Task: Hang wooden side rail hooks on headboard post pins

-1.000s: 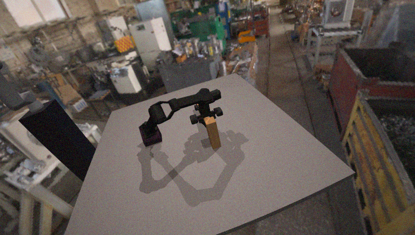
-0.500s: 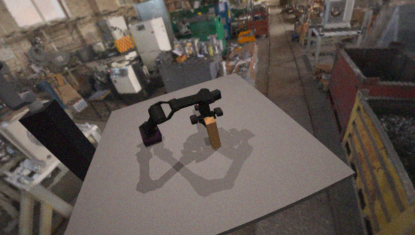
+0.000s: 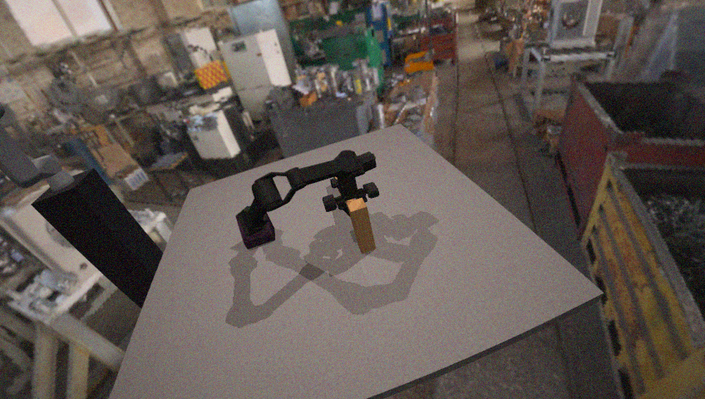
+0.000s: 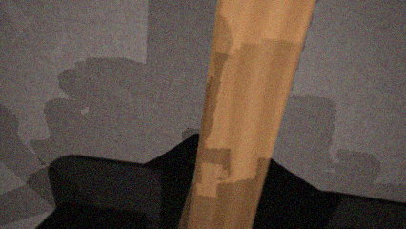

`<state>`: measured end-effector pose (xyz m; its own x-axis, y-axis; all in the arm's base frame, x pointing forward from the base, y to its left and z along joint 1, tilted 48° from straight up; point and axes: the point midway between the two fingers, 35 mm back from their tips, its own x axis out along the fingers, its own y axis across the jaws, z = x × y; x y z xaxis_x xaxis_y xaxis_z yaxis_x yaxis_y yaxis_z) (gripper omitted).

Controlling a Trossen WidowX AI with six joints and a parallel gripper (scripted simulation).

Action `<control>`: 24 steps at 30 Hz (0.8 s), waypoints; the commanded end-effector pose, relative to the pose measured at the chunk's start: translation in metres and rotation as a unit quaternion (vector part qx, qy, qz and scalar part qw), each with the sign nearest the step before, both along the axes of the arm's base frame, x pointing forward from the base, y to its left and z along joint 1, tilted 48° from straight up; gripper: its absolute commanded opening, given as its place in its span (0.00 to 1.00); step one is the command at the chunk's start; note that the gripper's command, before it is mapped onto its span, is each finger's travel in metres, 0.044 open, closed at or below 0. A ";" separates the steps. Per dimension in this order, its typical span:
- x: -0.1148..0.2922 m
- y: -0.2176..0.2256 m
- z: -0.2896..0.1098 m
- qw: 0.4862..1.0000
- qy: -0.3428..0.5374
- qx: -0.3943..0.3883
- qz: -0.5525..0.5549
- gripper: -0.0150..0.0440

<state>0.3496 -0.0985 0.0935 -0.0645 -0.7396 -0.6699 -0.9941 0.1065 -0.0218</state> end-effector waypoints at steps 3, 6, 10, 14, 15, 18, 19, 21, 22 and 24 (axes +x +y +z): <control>0.002 0.003 0.005 1.000 -0.004 -0.001 0.007 0.25; 0.002 0.003 0.005 1.000 -0.004 -0.001 0.007 0.25; 0.002 0.002 0.004 1.000 -0.004 -0.001 0.007 0.25; 0.002 0.002 0.004 1.000 -0.004 -0.001 0.007 0.25; 0.002 0.001 0.004 1.000 -0.004 -0.001 0.007 0.25; 0.002 0.001 0.004 1.000 -0.004 -0.001 0.007 0.25; 0.002 0.001 0.003 1.000 -0.004 -0.001 0.007 0.25; 0.002 0.001 0.003 1.000 -0.004 -0.001 0.007 0.25; 0.002 0.001 0.003 1.000 -0.004 -0.001 0.007 0.25; 0.002 0.000 0.003 1.000 -0.004 -0.001 0.007 0.25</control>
<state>0.3502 -0.0999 0.0936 -0.0621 -0.7379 -0.6720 -0.9945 0.1029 -0.0210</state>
